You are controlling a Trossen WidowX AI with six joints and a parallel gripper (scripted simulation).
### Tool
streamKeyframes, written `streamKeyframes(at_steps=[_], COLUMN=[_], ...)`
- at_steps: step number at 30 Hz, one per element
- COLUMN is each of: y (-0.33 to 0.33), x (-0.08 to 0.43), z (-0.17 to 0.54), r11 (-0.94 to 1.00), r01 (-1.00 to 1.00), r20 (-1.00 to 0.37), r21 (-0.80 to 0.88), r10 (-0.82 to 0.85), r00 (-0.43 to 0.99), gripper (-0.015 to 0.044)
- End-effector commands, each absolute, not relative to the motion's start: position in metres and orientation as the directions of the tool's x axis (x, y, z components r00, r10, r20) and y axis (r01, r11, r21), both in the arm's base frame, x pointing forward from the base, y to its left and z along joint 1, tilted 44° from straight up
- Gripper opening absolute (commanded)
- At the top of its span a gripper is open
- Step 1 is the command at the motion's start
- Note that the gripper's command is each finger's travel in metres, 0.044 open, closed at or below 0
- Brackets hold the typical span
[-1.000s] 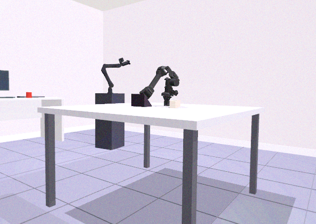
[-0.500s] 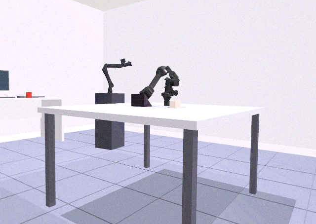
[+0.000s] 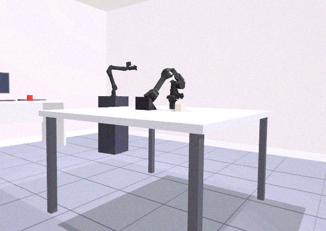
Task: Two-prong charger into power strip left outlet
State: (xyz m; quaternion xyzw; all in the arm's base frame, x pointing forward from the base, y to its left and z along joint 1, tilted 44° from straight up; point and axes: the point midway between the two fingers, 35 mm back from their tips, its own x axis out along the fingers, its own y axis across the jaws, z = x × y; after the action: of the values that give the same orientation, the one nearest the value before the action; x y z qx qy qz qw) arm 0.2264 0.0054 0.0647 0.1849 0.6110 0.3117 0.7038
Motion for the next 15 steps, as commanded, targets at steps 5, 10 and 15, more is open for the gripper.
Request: streamKeyframes(at_steps=[5,10,15], y=[0.0053,0.0053,0.0054], x=[0.2294,0.2298,0.2302], z=[0.0665,0.0666,0.0667], r11=[0.737,0.737,0.737], r01=[-0.213,-0.213,-0.213], r20=[-0.743,-0.743,-0.743], r21=[0.642,0.642,0.642], r10=[0.666,0.666,0.666], r00=[0.065,0.065,0.065], gripper=[0.0,0.0,0.0])
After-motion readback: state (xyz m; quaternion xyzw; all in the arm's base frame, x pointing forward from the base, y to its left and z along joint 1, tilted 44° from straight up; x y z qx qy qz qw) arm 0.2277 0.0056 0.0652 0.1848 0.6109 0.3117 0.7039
